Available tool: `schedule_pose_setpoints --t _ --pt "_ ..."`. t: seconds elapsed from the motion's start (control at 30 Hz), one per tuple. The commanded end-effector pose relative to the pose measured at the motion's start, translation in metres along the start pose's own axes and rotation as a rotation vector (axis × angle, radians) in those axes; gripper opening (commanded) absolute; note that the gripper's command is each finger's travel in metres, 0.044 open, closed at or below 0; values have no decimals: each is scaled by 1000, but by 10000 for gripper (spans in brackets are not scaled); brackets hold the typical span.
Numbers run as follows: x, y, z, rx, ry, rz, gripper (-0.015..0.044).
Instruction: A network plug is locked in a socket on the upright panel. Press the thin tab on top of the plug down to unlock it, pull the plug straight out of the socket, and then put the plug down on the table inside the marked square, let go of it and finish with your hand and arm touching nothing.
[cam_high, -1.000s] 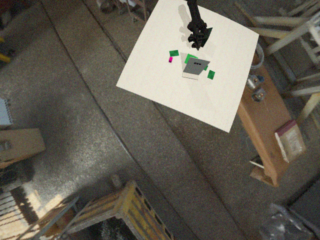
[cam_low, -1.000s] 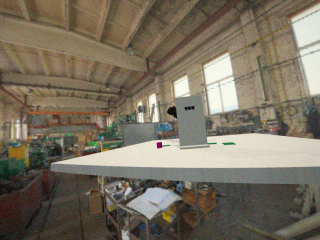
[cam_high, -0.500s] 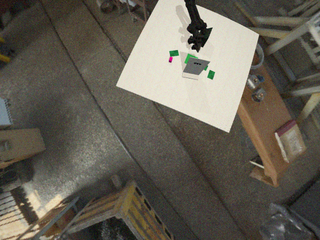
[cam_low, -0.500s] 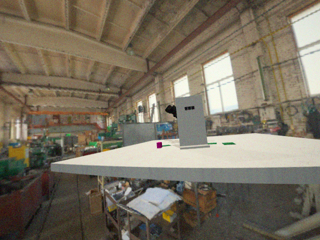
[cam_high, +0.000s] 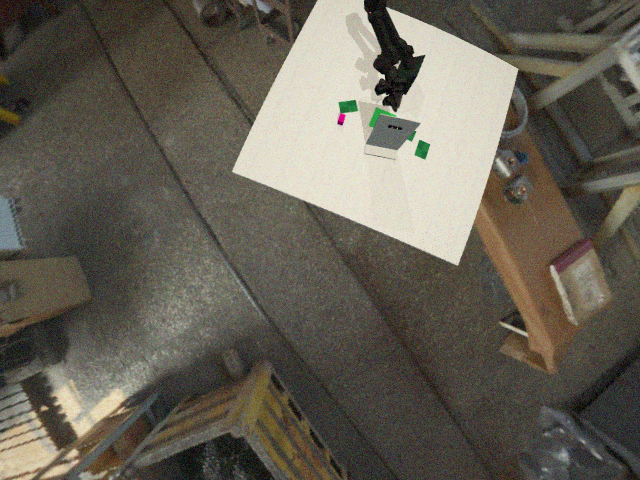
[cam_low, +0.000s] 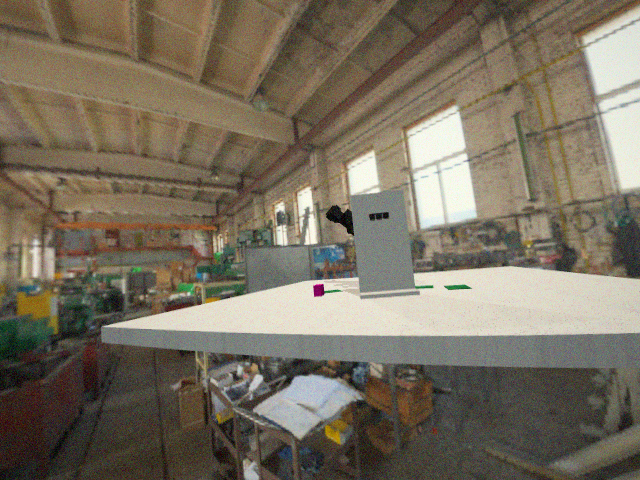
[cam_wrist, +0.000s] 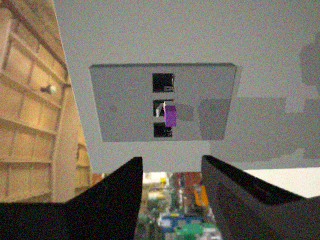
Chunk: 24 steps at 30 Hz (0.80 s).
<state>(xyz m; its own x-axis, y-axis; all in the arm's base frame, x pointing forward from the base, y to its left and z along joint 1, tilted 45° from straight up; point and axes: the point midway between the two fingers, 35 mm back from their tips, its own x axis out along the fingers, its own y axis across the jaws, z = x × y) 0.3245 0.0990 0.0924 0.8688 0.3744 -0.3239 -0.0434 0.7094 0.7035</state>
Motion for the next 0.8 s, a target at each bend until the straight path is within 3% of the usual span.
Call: schedule_pose_setpoints --t 0.0,0.77 --pt "5 -1 -1 5 6 0 156" --pt "34 0 8 4 5 1 156"
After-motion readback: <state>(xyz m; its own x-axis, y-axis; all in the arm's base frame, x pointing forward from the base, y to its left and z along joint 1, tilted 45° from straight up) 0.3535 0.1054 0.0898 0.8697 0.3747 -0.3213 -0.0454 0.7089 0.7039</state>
